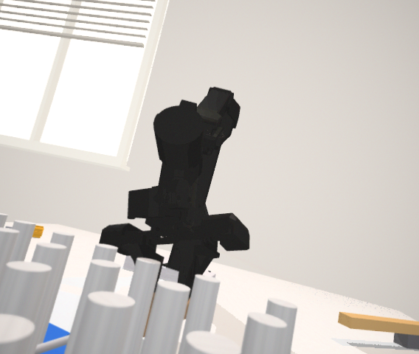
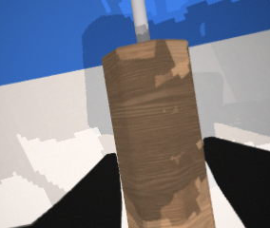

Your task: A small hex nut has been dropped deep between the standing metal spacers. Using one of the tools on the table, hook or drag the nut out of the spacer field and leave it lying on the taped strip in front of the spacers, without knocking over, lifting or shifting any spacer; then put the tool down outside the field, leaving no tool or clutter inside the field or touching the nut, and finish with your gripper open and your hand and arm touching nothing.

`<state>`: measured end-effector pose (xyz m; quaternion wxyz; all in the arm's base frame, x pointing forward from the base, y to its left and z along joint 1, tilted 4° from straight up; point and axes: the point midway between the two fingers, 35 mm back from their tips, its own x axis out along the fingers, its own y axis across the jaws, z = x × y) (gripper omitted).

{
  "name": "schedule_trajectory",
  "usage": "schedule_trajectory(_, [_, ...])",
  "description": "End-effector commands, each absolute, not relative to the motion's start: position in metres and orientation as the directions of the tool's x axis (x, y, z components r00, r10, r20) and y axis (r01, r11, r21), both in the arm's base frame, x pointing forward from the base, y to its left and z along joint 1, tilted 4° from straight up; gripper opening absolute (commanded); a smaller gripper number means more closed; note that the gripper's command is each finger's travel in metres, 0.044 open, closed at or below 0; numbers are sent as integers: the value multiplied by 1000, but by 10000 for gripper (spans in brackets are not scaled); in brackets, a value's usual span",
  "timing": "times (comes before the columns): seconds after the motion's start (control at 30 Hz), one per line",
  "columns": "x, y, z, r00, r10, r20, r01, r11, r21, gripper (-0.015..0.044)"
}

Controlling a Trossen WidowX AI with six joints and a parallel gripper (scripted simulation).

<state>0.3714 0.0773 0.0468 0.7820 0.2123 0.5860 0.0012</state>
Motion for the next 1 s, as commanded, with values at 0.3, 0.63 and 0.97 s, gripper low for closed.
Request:
schedule_trajectory(0.3, [382,76,50,322,255,-912,238,910,339,0])
schedule_trajectory(0.63, [388,75,50,323,255,-911,238,910,339,0])
schedule_trajectory(0.97, [394,73,50,323,255,-911,238,910,339,0])
